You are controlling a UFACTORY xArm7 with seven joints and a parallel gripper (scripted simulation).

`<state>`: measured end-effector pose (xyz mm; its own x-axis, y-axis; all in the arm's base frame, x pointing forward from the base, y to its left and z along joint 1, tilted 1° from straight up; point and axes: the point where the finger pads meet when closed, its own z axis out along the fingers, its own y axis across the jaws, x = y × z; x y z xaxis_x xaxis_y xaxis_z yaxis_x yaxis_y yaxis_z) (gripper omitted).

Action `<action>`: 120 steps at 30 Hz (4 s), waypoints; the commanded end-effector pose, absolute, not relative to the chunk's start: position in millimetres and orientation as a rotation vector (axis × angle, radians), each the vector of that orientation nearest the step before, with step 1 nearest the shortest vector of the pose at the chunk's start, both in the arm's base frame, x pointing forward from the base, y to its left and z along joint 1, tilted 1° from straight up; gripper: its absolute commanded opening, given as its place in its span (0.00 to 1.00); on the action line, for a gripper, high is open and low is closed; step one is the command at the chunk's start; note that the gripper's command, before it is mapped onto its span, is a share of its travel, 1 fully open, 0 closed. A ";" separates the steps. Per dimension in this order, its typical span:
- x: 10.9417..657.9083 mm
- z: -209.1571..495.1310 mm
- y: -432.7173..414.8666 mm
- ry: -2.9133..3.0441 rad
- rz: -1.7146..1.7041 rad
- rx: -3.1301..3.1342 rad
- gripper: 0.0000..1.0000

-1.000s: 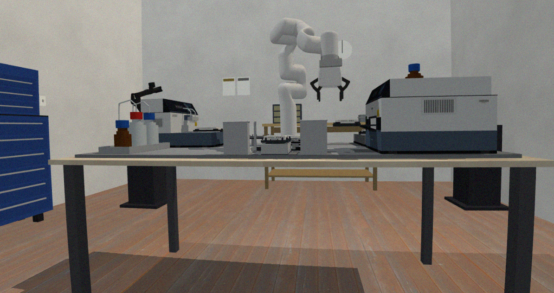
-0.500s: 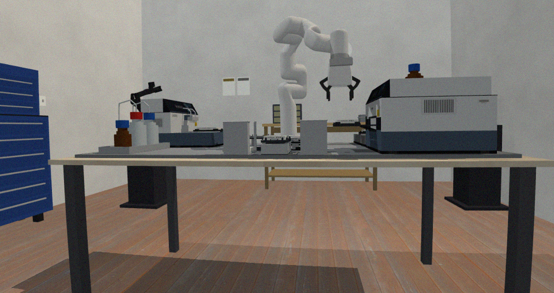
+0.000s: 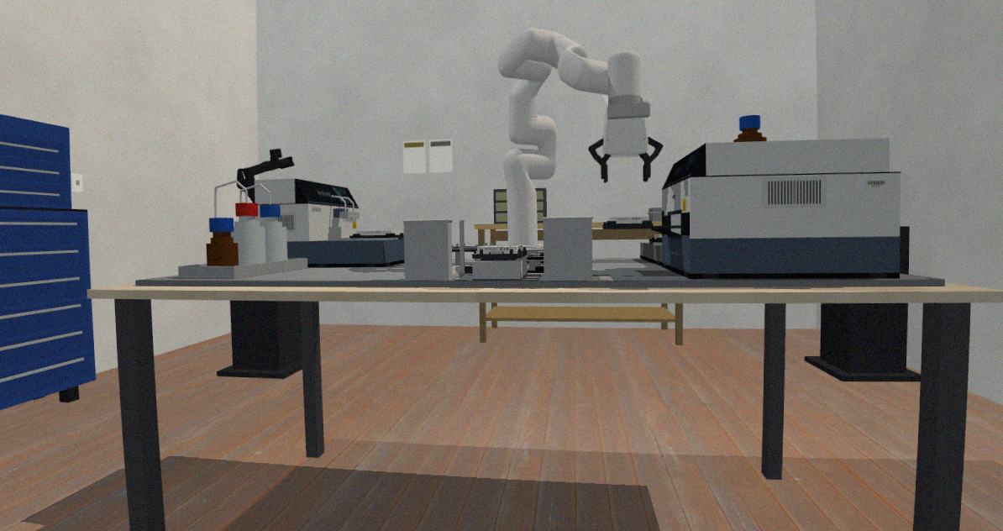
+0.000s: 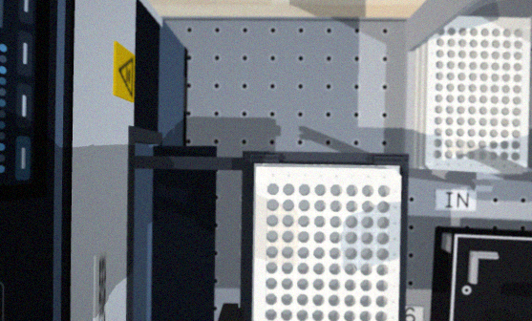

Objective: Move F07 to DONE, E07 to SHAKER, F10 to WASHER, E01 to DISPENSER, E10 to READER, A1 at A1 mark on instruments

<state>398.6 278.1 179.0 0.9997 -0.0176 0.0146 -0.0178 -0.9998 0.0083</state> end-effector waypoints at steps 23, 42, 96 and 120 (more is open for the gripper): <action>400.0 181.2 279.3 -0.027 0.031 3.137 1.00; 400.2 170.4 279.4 -0.027 0.031 3.137 1.00; 401.0 122.0 279.0 -0.027 0.031 3.137 1.00; 401.3 103.8 278.9 -0.027 0.031 3.137 1.00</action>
<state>399.7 277.7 102.8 0.9997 -0.0172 0.0144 -0.0174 -0.9998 0.0083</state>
